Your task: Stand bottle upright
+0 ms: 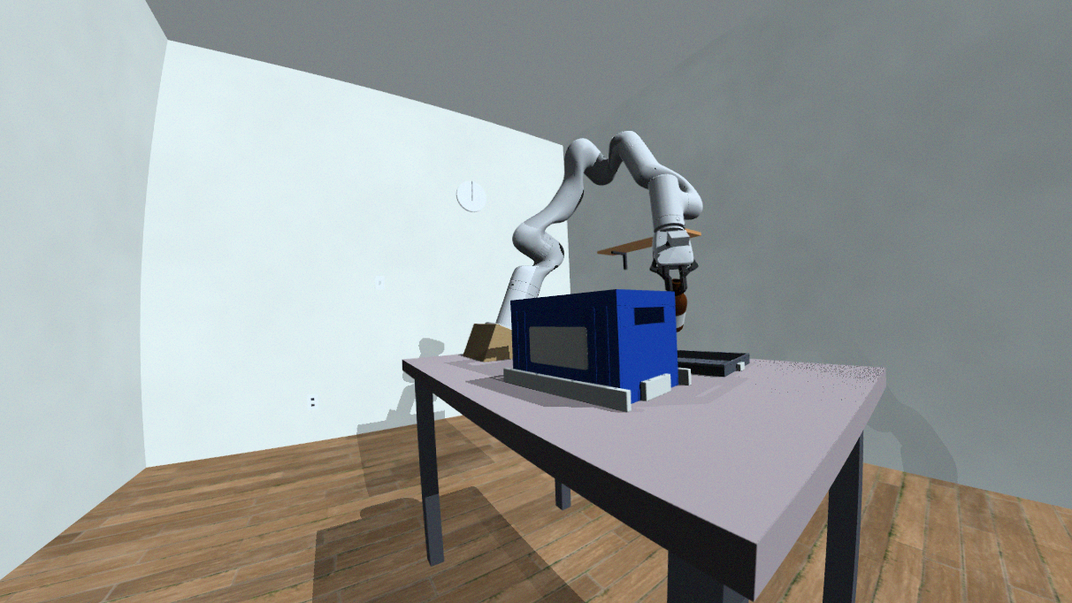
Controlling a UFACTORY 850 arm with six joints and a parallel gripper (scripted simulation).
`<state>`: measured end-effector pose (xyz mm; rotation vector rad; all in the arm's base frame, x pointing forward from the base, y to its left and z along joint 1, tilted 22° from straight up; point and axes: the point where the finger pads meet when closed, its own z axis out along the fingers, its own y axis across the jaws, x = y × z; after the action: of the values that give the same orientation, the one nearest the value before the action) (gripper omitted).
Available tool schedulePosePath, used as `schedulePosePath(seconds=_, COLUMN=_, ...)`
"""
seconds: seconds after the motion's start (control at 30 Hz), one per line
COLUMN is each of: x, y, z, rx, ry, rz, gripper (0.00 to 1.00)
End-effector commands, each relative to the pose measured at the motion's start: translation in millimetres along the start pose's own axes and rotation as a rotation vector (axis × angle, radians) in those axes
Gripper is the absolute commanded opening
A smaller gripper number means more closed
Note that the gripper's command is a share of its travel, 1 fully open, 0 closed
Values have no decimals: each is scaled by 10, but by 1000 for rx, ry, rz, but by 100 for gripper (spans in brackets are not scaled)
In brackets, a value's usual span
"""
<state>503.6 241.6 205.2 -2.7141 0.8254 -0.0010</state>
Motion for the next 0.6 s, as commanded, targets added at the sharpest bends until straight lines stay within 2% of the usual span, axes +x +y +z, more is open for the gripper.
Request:
schedulePosePath(seconds=0.0, x=5, y=-7, z=-8, rx=2, ry=2, rz=0, gripper=0)
schedulePosePath(seconds=0.57, x=9, y=19, z=-4, rx=-11, ry=59, rz=3, gripper=0)
